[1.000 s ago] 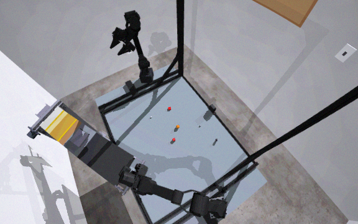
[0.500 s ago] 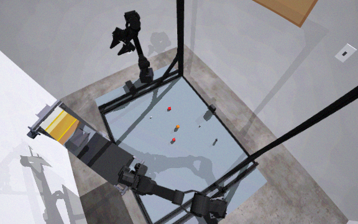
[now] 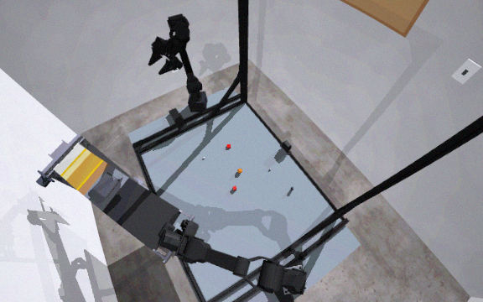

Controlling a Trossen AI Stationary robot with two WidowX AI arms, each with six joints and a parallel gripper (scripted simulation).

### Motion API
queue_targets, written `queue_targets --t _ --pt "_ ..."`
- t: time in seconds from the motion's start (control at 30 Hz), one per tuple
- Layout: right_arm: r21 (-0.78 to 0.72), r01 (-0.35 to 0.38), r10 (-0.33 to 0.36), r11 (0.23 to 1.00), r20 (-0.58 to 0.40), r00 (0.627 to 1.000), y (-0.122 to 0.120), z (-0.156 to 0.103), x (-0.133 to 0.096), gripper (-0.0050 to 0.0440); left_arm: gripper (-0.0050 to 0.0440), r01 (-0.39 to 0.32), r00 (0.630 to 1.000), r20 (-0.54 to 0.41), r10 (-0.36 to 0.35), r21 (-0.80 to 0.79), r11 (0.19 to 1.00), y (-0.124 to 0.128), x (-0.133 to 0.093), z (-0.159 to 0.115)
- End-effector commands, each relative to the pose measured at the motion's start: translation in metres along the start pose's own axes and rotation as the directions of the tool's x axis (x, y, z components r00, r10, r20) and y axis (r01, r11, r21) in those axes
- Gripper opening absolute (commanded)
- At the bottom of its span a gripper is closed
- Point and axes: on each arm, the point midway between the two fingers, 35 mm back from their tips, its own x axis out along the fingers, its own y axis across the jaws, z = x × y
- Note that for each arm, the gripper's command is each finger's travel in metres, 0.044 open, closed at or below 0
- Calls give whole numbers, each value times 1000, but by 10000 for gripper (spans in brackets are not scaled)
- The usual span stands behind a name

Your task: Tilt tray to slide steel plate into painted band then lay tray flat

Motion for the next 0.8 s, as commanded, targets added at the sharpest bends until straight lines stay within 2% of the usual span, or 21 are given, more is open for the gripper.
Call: queue_targets --t 0.0,0.77 --pt "4 2 -2 1000 2 1000 -1 0 0 440 0 -44 999 -2 44 -1 999 16 -17 0" --pt "4 2 -2 1000 2 1000 -1 0 0 440 0 -58 998 -2 58 -1 998 27 -30 0"
